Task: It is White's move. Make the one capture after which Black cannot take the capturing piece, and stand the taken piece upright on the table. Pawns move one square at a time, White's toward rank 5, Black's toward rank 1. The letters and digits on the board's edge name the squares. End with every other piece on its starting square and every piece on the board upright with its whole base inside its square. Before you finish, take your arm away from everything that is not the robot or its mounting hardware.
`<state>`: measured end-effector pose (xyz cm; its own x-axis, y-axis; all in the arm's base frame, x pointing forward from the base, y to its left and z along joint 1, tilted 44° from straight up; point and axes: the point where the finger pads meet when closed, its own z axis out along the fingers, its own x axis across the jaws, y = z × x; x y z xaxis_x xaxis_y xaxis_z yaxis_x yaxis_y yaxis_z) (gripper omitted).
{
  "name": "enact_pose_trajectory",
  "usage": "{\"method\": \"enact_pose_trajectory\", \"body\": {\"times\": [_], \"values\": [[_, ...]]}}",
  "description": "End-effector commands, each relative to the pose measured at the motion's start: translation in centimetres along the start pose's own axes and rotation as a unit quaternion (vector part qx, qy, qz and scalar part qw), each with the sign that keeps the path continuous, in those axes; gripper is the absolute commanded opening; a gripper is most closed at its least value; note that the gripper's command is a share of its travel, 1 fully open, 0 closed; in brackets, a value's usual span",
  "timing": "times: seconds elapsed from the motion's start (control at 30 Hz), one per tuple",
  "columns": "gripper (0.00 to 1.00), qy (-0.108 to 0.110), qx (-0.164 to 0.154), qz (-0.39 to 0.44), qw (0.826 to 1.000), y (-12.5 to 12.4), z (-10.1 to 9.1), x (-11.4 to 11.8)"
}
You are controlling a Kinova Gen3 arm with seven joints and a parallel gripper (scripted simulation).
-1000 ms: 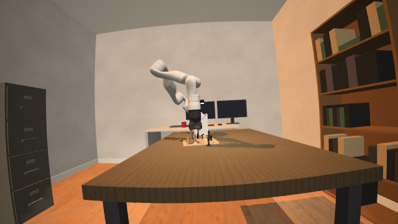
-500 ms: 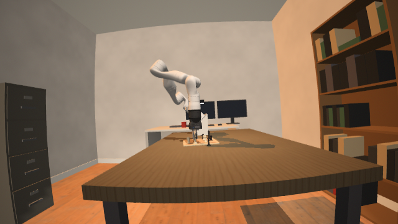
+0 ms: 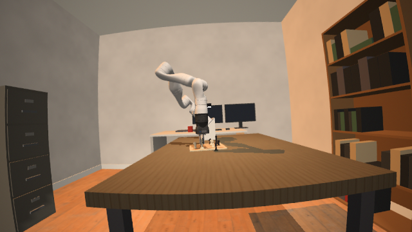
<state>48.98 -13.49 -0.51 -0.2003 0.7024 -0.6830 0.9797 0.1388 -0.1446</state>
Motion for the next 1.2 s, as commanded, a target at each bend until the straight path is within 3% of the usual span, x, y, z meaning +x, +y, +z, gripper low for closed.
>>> {"method": "enact_pose_trajectory", "body": {"times": [0.0, 0.23, 0.4, 0.47, 0.77, 1.17], "values": [[0.00, 0.000, -0.001, 0.000, 1.000, 0.1, -0.1, 0.0], [0.00, 0.000, -0.001, 0.000, 1.000, 0.1, -0.8, 0.0], [0.00, 0.000, -0.001, 0.000, 1.000, 0.1, -3.8, 0.0], [0.00, 0.000, -0.001, 0.000, 1.000, 0.1, -3.8, 0.0], [0.00, 0.000, -0.001, 0.000, 1.000, 0.1, -9.5, 0.0], [0.00, 0.000, -0.001, 0.000, 1.000, 0.1, -10.1, 0.0]]}}
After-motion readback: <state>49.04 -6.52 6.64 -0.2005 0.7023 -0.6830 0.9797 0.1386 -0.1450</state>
